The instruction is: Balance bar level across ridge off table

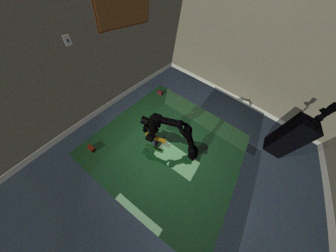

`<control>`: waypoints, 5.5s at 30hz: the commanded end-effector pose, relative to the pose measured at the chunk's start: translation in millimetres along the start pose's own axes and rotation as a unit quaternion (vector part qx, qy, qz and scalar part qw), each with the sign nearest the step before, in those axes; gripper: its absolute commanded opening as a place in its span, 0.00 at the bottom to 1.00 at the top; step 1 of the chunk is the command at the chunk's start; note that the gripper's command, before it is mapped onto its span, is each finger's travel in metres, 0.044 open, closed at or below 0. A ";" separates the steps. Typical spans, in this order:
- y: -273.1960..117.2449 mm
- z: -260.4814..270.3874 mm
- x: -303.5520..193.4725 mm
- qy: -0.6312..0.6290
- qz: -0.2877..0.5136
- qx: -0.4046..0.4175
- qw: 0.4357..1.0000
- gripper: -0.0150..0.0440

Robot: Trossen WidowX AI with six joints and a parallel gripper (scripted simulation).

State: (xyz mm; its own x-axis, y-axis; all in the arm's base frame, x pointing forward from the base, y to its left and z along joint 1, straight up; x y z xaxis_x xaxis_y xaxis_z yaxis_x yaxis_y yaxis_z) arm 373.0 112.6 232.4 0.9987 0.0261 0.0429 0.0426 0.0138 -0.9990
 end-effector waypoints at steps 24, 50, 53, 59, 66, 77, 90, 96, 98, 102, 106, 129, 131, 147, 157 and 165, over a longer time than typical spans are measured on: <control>43.8 1.5 0.3 -0.002 0.003 -0.001 1.000 0.25; 45.0 1.6 0.3 -0.002 0.003 -0.001 1.000 0.25; 45.1 1.6 0.3 -0.002 0.003 -0.001 1.000 0.25; 45.6 1.6 0.2 -0.002 0.003 -0.001 1.000 0.25; 46.3 1.6 0.2 -0.002 0.003 -0.001 1.000 0.25; 47.1 1.6 0.2 -0.002 0.003 -0.001 1.000 0.25; 48.3 1.6 0.1 -0.002 0.003 -0.001 1.000 0.25; 48.7 1.5 0.1 -0.002 0.003 -0.001 1.000 0.25; 49.0 1.5 0.1 -0.002 0.003 -0.001 1.000 0.25; 49.3 1.5 0.1 -0.002 0.003 -0.001 1.000 0.25; 49.6 1.5 0.1 -0.002 0.003 -0.001 1.000 0.25; 51.5 1.5 0.0 -0.002 0.003 -0.001 1.000 0.25; 51.6 1.5 -0.1 -0.002 0.003 -0.001 1.000 0.25; 53.0 1.4 -0.3 -0.002 0.003 -0.001 1.000 0.25; 53.8 1.4 -0.4 -0.002 0.003 -0.001 1.000 0.25; 54.5 1.4 -0.4 -0.002 0.003 -0.001 1.000 0.25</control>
State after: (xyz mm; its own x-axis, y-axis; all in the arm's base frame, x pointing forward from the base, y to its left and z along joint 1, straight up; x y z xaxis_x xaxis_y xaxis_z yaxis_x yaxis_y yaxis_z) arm 374.6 114.7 179.6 0.9988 0.0302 0.0374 0.0371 0.0117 -0.9992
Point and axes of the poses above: the point midway between the two fingers, 35 mm back from their tips, its own y axis out along the fingers, its own z axis across the jaws, x = y × z, the point moved 8 cm from there along -y, back along the fingers, and after that the axes turned 13 degrees about y, right-handed, at the moved point
